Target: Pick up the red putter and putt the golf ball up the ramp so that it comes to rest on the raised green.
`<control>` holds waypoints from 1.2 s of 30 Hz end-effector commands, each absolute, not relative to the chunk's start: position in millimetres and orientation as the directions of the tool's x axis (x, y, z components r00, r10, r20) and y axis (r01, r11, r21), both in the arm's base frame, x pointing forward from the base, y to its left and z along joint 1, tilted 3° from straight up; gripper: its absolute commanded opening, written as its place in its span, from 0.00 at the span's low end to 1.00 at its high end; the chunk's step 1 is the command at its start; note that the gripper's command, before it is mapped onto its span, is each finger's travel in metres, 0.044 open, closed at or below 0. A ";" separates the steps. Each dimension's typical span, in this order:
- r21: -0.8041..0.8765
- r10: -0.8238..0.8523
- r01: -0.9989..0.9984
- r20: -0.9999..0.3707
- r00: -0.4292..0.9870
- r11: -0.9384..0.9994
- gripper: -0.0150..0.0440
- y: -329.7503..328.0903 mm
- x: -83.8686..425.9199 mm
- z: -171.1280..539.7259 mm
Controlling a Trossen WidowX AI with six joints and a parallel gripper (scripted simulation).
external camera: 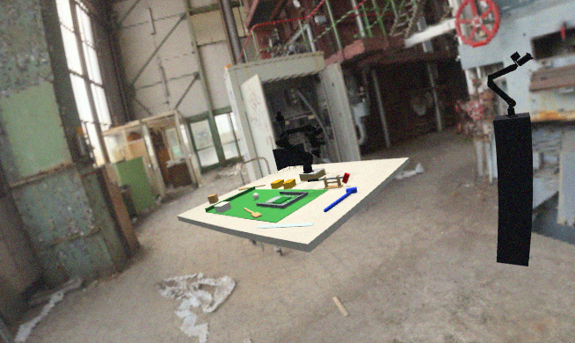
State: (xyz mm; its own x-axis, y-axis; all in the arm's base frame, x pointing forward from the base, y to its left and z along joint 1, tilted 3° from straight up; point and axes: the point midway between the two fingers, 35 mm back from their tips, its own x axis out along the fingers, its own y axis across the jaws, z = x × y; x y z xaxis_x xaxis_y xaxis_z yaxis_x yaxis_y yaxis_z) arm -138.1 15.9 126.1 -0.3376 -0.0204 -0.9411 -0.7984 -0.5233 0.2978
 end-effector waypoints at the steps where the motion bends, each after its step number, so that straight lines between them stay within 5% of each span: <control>1: 0.297 -0.018 -0.799 -0.941 -0.337 -0.523 0.98 17.0 -138.5 126.2; 18: 0.182 0.139 -0.874 -0.953 -0.270 -0.452 1.00 151.3 -119.8 131.3; 36: 0.054 0.248 -0.934 -0.957 -0.149 -0.352 1.00 250.2 49.8 114.7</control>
State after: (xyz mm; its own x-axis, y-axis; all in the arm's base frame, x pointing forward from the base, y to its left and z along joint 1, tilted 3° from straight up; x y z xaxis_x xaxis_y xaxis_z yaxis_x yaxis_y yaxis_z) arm 14.6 243.3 118.4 -0.1648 0.2331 -0.9584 -0.9286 -0.3641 0.0712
